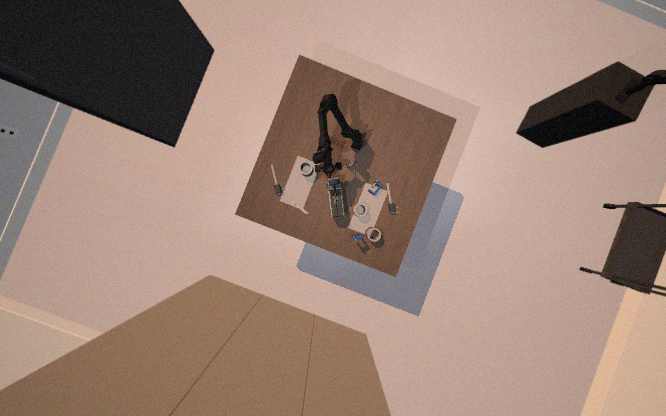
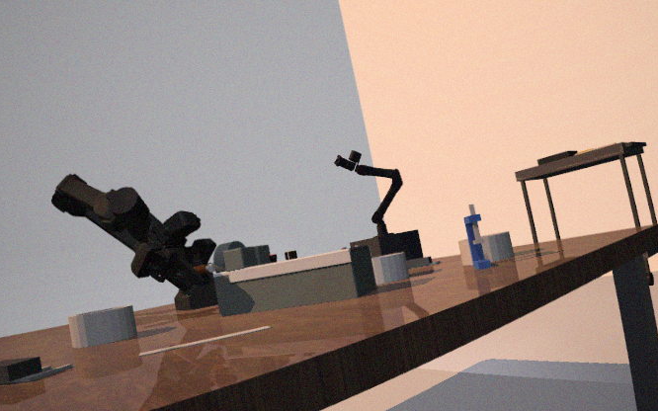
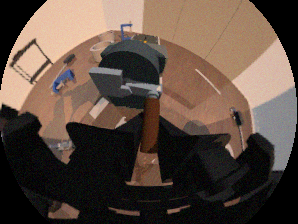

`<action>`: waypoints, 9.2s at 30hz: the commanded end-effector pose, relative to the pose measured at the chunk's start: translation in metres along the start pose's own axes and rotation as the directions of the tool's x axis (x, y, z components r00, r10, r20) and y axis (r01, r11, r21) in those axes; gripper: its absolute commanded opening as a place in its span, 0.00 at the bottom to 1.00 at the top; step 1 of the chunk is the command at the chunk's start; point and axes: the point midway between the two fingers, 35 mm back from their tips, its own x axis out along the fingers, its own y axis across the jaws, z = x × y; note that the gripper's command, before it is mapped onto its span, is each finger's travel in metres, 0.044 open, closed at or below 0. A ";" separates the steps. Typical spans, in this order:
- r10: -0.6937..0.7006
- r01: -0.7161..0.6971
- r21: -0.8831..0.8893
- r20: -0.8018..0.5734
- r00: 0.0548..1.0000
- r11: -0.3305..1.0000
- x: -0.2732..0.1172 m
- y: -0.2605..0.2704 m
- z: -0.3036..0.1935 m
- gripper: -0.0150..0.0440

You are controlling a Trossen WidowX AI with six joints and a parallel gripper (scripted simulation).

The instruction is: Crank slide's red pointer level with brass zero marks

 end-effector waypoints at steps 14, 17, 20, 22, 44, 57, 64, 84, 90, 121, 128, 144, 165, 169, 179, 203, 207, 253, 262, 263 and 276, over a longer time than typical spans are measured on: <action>-0.001 0.001 0.002 -0.011 1.000 1.000 0.016 0.012 -0.016 0.25; -0.001 0.001 0.002 -0.011 1.000 1.000 0.017 0.014 -0.016 0.25; -0.001 0.001 0.002 -0.011 1.000 1.000 0.016 0.014 -0.016 0.25; -0.001 0.001 0.002 -0.011 1.000 1.000 0.016 0.014 -0.016 0.25; -0.001 0.001 0.002 -0.011 1.000 1.000 0.016 0.014 -0.016 0.25; -0.001 0.001 0.002 -0.011 1.000 1.000 0.016 0.014 -0.016 0.25; -0.001 0.001 0.002 -0.011 1.000 1.000 0.016 0.014 -0.016 0.25; -0.001 0.001 0.002 -0.011 1.000 1.000 0.016 0.014 -0.016 0.25; -0.001 0.001 0.002 -0.011 1.000 1.000 0.016 0.014 -0.016 0.25; -0.005 0.005 0.002 -0.009 1.000 1.000 0.016 0.013 -0.015 0.25; -0.005 0.005 0.002 -0.009 1.000 1.000 0.016 0.013 -0.015 0.52; -0.003 0.003 0.003 -0.009 1.000 1.000 0.006 0.012 -0.003 1.00; 0.012 -0.012 0.005 -0.009 1.000 1.000 -0.064 0.013 0.076 1.00; 0.011 -0.011 0.002 -0.007 1.000 1.000 -0.085 0.014 0.093 1.00; -0.052 0.054 0.092 -0.024 0.998 0.994 -0.074 0.015 0.121 1.00; -0.301 0.299 0.440 -0.067 0.951 0.847 0.002 0.054 0.194 1.00; -0.301 0.299 0.441 -0.067 0.951 0.846 0.016 0.054 0.181 1.00; -0.170 0.179 0.260 -0.055 0.984 0.949 -0.038 0.025 0.158 1.00; -0.066 0.069 0.113 -0.032 0.997 0.991 -0.071 0.014 0.124 1.00; -0.055 0.057 0.096 -0.029 0.998 0.994 -0.074 0.013 0.120 1.00; 0.008 -0.008 0.006 -0.011 1.000 1.000 -0.089 0.012 0.094 1.00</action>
